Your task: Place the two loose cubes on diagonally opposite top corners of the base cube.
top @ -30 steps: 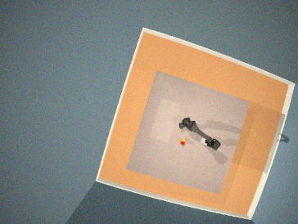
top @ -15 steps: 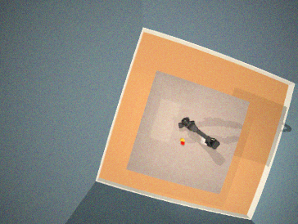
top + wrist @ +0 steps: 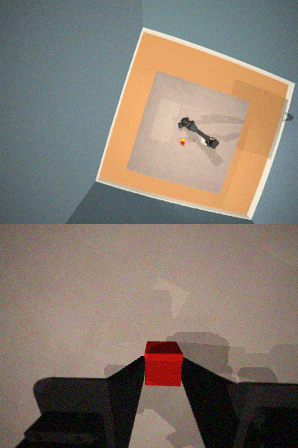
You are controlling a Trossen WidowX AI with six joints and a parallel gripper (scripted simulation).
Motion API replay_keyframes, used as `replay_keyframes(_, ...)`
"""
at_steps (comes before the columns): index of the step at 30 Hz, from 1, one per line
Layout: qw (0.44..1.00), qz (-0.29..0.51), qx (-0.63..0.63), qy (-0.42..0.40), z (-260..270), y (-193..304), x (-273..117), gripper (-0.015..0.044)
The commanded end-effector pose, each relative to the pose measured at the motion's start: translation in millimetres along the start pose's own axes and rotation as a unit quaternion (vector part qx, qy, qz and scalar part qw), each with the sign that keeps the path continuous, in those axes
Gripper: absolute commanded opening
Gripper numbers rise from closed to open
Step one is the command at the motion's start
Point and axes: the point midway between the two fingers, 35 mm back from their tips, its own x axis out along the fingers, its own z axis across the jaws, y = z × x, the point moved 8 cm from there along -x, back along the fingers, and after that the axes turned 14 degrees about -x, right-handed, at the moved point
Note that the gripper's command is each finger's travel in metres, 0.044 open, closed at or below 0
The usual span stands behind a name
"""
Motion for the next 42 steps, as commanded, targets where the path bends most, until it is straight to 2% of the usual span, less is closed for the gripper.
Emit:
replay_keyframes(1,1.000,0.004,0.002,0.000,0,1,2,0.0105)
replay_keyframes(6,1.000,-0.001,0.006,0.007,1,6,-1,0.0105)
replay_keyframes(42,1.000,0.003,0.002,0.000,1,0,-107,0.0105)
